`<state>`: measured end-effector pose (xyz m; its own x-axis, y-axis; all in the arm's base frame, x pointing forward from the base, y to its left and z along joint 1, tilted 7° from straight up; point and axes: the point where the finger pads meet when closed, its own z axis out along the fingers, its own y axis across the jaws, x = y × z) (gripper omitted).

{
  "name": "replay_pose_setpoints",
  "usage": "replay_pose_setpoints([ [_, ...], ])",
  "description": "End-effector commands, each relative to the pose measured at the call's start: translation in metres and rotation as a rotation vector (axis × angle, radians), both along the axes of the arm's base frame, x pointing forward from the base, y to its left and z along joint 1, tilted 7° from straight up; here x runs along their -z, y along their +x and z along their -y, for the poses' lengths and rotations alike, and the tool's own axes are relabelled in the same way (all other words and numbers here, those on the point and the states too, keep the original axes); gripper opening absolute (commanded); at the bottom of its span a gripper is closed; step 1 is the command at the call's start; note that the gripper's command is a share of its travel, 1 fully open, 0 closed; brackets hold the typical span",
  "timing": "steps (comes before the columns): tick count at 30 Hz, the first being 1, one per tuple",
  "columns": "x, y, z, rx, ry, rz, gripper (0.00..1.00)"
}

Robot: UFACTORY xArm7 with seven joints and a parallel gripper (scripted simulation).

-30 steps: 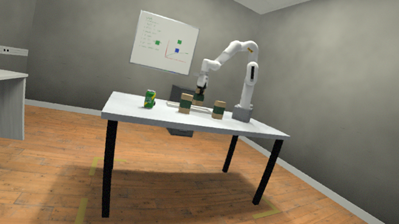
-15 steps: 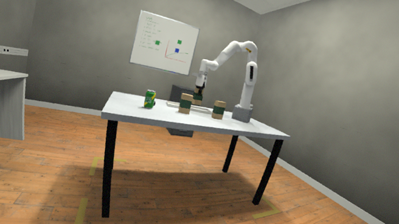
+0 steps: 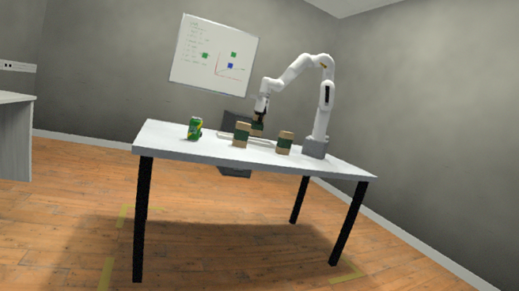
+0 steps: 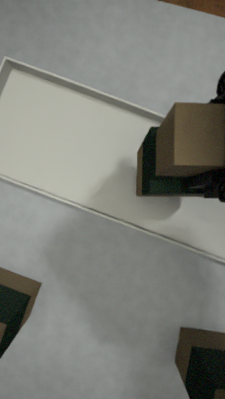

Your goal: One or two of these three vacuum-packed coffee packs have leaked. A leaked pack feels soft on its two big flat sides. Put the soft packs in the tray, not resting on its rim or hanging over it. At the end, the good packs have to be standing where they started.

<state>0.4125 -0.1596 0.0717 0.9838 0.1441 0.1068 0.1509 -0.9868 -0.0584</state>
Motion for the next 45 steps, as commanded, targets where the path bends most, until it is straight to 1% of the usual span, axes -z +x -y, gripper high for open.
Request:
replay_pose_setpoints([
  [1, -0.001, 0.001, 0.001, 0.001, -0.002, 0.004, 0.26],
  [8, 0.004, 0.002, 0.001, 0.001, -0.002, 0.004, 0.26],
  [22, 0.035, 0.005, -0.002, 0.001, -0.002, 0.004, 0.26],
  [24, 0.035, 0.005, -0.002, 0.001, -0.002, 0.004, 0.26],
  [29, 0.043, 0.006, -0.002, 0.001, -0.002, 0.004, 0.26],
  [45, 0.047, 0.006, -0.003, 0.001, -0.002, 0.004, 0.26],
])
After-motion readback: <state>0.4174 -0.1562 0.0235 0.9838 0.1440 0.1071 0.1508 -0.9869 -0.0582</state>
